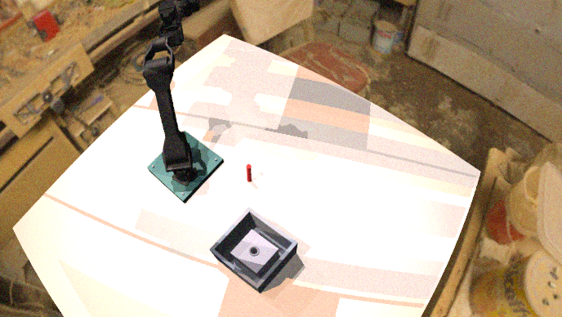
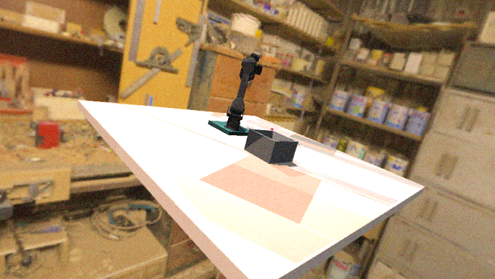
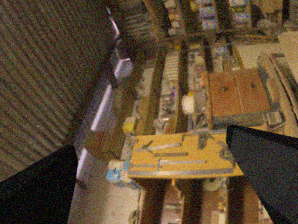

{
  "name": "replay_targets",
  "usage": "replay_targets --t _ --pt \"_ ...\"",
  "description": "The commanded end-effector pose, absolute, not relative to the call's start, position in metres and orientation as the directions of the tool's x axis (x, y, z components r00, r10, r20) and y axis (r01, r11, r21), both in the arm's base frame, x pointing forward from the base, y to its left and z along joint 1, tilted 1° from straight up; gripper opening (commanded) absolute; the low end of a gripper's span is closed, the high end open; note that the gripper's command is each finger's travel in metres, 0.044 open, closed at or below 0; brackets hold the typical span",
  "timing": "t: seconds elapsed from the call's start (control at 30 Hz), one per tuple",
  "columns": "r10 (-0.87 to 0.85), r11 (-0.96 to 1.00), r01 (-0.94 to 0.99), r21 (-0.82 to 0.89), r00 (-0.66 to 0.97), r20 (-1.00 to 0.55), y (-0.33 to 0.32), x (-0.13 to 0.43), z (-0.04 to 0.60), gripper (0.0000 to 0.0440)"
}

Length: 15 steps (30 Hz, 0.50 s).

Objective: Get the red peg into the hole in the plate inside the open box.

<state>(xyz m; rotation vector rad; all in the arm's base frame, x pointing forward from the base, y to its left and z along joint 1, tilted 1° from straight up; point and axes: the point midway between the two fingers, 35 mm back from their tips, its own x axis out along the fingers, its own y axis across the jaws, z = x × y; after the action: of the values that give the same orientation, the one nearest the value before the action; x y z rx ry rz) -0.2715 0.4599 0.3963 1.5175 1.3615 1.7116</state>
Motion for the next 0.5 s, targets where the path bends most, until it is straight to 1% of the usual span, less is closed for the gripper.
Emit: replay_targets --t 0.0,0.03,0.07,0.27,0.47 --pt "0.858 -0.389 0.225 0.894 -0.266 0.44 0.463 -0.265 0.394 0.042" --pt "0.868 -0.383 0.195 0.903 -0.258 0.424 0.467 -0.258 0.392 0.0438" --pt "0.878 -0.377 0.164 0.912 -0.249 0.408 0.47 -0.251 0.389 0.044" --pt "0.936 -0.299 -0.011 0.954 -0.2 0.291 0.491 -0.201 0.368 0.044" --pt "0.979 -0.177 -0.163 0.971 -0.129 0.156 0.506 -0.142 0.344 0.044"
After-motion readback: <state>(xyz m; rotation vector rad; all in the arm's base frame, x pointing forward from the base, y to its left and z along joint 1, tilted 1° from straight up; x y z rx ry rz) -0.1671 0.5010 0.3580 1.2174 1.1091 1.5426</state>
